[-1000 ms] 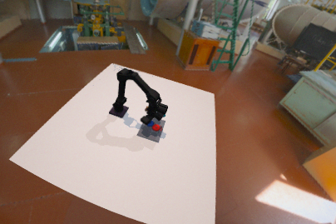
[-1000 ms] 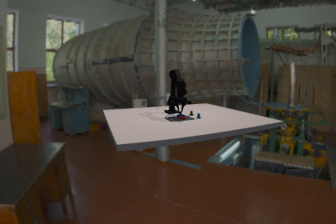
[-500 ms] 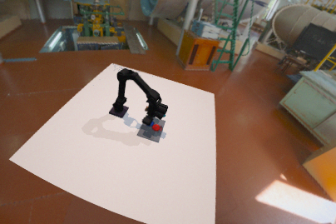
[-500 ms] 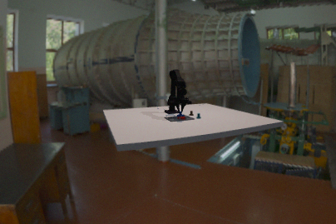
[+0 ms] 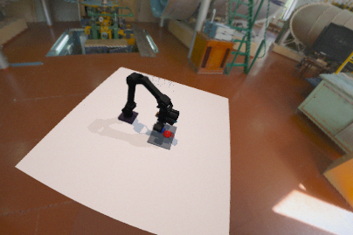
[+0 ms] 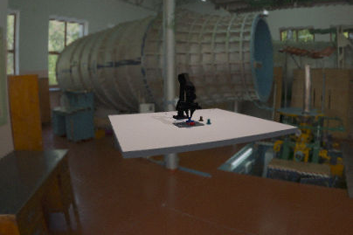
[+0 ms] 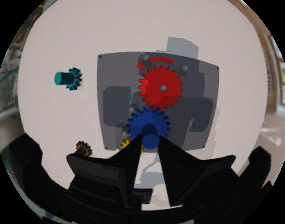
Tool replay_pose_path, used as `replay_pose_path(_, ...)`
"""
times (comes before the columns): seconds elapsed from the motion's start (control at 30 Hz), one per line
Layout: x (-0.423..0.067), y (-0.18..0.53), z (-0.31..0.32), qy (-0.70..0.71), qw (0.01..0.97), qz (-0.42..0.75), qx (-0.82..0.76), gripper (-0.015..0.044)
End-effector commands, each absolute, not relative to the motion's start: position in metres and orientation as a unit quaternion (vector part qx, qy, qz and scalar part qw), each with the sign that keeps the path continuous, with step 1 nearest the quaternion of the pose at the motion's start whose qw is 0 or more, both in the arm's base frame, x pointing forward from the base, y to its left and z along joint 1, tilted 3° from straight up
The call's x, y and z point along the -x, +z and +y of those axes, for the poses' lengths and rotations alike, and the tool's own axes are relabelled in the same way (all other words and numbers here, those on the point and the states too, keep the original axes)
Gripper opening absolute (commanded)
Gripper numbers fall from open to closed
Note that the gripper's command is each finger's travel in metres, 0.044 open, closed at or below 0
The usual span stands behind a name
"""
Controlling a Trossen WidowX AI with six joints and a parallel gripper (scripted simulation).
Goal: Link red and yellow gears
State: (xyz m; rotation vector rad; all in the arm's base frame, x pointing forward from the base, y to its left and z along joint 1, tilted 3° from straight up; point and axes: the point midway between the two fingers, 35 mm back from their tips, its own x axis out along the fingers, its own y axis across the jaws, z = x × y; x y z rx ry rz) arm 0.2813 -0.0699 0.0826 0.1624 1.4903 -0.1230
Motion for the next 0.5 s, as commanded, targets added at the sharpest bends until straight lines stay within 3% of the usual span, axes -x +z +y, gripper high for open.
replay_pose_path(0.0, -0.2817, 0.0811, -0.0694, -0.073, 0.727, 0.676, -0.093, 0.0)
replay_pose_path(0.47, -0.2813, 0.0792, -0.0704, -0.144, 0.713, 0.665, -0.169, 0.0)
